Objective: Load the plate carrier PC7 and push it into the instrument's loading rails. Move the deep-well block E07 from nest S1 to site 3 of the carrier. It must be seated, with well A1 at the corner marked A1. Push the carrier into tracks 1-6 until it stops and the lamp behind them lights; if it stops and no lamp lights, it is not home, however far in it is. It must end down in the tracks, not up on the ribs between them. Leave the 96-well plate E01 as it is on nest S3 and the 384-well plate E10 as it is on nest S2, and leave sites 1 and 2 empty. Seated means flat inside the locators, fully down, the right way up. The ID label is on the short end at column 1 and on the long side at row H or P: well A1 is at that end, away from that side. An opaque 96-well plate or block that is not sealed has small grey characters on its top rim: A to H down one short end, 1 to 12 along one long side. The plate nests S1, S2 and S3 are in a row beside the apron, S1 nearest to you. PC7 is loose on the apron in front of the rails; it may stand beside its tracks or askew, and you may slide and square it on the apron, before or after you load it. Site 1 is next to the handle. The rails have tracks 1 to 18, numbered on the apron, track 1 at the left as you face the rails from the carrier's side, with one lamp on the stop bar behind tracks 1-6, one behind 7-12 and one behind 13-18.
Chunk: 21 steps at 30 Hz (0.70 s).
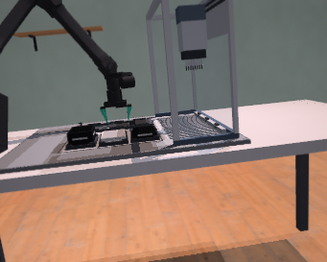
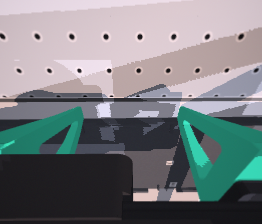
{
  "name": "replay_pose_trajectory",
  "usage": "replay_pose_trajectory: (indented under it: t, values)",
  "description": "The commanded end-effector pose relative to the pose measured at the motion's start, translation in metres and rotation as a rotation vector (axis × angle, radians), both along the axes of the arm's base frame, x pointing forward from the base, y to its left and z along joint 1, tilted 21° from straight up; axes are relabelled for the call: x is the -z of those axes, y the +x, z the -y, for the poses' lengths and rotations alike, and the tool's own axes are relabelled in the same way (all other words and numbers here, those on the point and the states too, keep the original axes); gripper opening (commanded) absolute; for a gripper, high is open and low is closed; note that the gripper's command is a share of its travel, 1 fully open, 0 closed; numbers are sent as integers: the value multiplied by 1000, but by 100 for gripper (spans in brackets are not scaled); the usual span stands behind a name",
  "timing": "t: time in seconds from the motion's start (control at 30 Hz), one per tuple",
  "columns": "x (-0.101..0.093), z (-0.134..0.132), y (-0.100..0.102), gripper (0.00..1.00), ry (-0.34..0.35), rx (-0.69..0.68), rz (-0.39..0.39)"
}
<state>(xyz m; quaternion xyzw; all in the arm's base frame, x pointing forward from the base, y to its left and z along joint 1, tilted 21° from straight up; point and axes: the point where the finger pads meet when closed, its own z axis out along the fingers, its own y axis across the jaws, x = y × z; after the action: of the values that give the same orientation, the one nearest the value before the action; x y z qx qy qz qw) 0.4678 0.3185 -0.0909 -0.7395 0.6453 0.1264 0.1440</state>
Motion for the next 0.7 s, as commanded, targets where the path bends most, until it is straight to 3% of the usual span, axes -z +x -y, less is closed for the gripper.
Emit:
replay_pose_trajectory:
  t: [0.0,0.67]
  values:
    - [13,22,7,100,-14,25,-6]
    - [16,27,7,100,-14,28,-6]
